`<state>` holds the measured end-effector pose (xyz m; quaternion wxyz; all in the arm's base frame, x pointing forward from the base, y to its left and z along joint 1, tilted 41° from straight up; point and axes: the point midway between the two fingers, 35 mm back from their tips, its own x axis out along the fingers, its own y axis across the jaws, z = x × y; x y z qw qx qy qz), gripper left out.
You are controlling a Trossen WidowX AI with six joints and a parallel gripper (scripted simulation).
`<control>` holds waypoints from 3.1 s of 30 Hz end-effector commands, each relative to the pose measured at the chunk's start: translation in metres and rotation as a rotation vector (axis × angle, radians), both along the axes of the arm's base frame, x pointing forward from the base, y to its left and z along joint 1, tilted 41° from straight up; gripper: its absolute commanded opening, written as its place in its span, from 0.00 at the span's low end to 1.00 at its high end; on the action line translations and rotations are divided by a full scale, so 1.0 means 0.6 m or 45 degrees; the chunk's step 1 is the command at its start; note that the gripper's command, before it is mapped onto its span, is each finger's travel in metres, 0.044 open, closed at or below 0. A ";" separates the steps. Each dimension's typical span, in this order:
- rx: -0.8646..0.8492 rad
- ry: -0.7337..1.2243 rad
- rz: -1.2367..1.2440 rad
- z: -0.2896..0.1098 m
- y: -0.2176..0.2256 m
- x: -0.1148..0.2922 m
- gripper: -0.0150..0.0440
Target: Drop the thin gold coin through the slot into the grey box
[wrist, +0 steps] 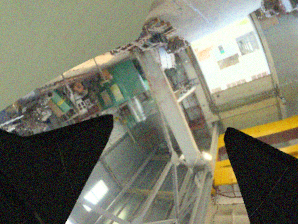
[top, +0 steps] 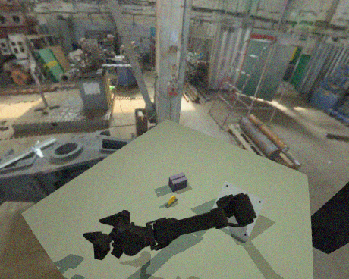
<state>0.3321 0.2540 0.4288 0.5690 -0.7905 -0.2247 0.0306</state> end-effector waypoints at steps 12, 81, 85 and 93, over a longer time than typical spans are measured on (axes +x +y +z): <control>-0.292 0.750 0.025 -0.264 -0.109 0.107 0.53; 0.770 2.520 -0.015 -0.615 -0.252 -0.094 0.53; 0.770 2.520 -0.014 -0.622 -0.245 -0.094 0.53; 0.772 2.521 -0.011 -0.637 -0.232 -0.096 0.53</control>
